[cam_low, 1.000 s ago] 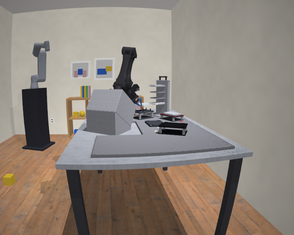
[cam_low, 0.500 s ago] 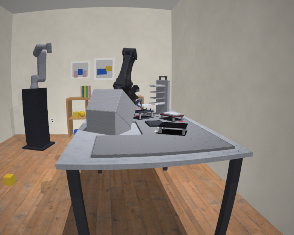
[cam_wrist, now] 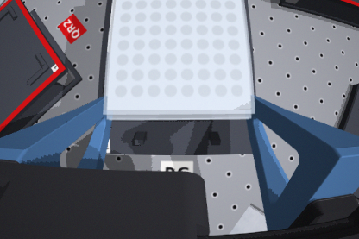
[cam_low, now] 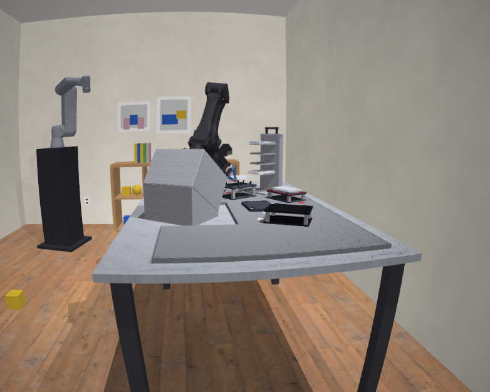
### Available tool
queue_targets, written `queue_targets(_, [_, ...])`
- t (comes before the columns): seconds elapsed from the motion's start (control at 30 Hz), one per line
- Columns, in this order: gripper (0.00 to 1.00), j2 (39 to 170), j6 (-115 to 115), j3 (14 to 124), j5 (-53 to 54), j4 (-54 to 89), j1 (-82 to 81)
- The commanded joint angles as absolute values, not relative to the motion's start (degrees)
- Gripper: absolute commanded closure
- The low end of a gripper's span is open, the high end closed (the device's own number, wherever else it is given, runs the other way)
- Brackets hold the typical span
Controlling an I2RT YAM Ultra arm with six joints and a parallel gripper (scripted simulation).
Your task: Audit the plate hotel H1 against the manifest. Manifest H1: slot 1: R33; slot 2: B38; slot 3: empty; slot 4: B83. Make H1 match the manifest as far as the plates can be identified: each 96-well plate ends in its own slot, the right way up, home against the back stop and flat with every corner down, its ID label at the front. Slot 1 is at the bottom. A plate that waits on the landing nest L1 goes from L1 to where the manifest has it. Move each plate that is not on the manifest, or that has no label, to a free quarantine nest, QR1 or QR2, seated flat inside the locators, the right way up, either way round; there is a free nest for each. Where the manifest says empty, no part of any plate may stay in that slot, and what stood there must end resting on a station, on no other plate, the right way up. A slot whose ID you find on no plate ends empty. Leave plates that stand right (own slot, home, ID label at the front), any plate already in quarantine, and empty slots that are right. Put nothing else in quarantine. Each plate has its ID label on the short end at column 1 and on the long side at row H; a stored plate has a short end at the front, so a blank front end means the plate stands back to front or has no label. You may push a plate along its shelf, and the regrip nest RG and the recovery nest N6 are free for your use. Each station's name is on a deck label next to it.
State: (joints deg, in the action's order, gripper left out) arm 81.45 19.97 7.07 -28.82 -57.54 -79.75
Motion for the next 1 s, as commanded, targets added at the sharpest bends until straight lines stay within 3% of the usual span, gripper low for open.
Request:
queue_targets(0.0, [0.14, 82.91, 19.69, 6.02, -28.82, -60.75, -78.99])
queue_targets(0.97, [0.14, 90.53, 19.60, 8.37, -28.50, -68.13, -78.67])
